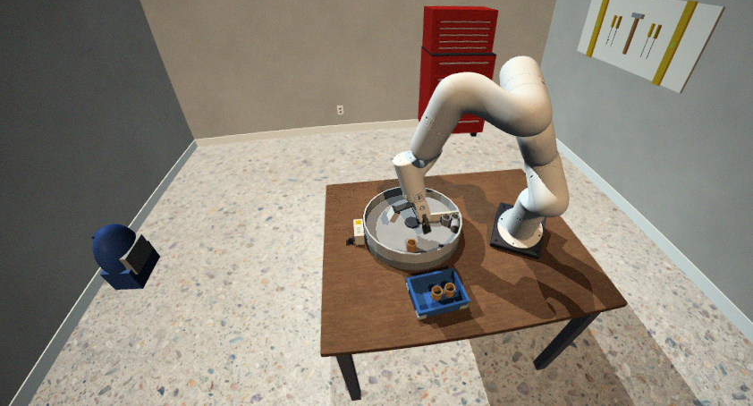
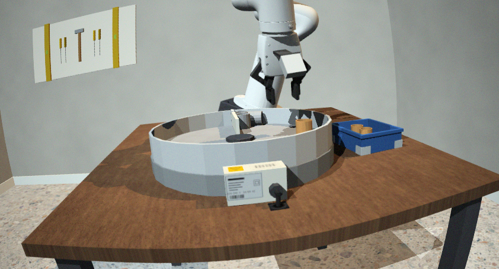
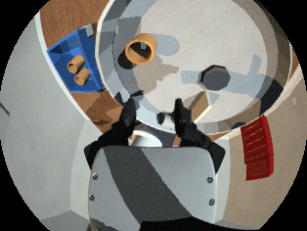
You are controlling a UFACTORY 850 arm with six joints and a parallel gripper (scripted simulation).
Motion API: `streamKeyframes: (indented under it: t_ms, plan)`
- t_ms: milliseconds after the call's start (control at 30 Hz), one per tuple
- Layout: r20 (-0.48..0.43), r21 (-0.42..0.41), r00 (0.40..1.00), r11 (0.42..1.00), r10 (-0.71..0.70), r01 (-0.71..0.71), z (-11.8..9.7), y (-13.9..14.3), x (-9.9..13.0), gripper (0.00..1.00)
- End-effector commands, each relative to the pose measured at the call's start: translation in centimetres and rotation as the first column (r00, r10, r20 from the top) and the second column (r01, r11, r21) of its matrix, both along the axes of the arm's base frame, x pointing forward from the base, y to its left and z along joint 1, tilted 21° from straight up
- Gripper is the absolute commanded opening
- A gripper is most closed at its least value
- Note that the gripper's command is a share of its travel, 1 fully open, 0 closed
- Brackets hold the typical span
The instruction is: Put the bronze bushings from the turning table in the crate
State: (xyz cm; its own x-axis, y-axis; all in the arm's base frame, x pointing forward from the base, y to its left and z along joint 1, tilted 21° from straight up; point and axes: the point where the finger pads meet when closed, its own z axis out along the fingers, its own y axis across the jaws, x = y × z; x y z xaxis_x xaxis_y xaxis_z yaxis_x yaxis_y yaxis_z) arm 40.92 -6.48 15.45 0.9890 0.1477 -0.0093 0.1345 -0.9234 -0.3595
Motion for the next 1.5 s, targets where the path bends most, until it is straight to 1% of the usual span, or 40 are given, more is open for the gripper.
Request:
streamKeyframes:
  t_ms: [0,167,333,400,667,900,1467]
  plan:
    - [0.127,-0.019,0.988,0.996,0.084,-0.082,-0.2,0.5,-1.9,0.62]
    - [0.202,-0.049,0.967,0.988,0.155,-0.148,-0.5,0.9,-3.4,0.62]
    - [0.258,-0.081,0.942,0.976,0.215,-0.200,-0.7,1.1,-4.7,0.62]
    - [0.258,-0.081,0.942,0.976,0.215,-0.200,-0.7,1.1,-4.7,0.62]
    - [0.314,-0.113,0.909,0.961,0.274,-0.251,-0.9,1.4,-6.1,0.62]
    - [0.339,-0.133,0.890,0.952,0.304,-0.275,-1.0,1.5,-6.8,0.62]
    - [0.351,-0.145,0.880,0.947,0.320,-0.287,-1.1,1.6,-7.1,0.62]
